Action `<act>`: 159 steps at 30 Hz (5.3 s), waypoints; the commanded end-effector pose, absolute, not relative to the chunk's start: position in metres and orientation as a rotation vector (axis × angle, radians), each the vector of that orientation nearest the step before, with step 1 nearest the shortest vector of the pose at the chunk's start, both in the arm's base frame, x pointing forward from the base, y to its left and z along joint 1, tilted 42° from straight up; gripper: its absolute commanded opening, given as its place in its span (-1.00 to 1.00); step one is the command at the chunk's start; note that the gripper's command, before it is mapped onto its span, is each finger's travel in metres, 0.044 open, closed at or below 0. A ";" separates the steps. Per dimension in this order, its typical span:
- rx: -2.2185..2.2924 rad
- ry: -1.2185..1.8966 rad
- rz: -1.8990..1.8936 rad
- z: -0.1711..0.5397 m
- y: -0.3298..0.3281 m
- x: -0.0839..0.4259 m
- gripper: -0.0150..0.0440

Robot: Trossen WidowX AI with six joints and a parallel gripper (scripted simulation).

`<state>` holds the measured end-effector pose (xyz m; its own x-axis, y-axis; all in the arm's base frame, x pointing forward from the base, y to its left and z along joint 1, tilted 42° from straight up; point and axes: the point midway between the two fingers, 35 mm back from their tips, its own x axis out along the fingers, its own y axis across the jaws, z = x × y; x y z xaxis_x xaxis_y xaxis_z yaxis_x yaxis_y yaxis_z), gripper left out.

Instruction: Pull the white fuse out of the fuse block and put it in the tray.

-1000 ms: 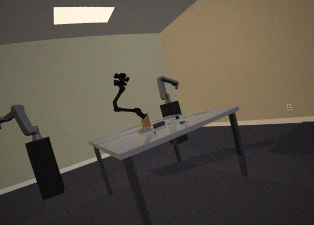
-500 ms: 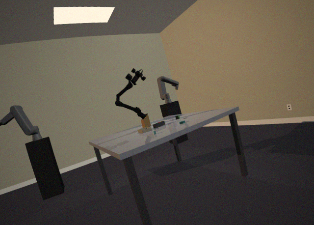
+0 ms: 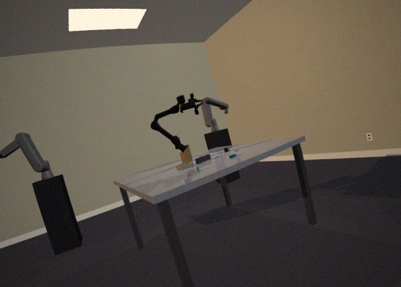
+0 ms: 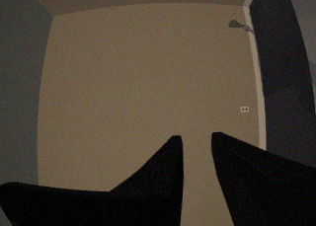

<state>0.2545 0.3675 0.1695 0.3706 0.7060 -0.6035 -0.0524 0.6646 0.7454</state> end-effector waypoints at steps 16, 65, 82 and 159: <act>-0.201 1.270 -0.159 -0.011 0.155 0.325 -0.24; -0.819 1.595 -0.338 -0.065 0.014 0.288 -0.24; -0.819 1.595 -0.338 -0.071 0.008 0.287 -0.24; -0.813 1.593 -0.339 -0.070 0.011 0.289 -0.49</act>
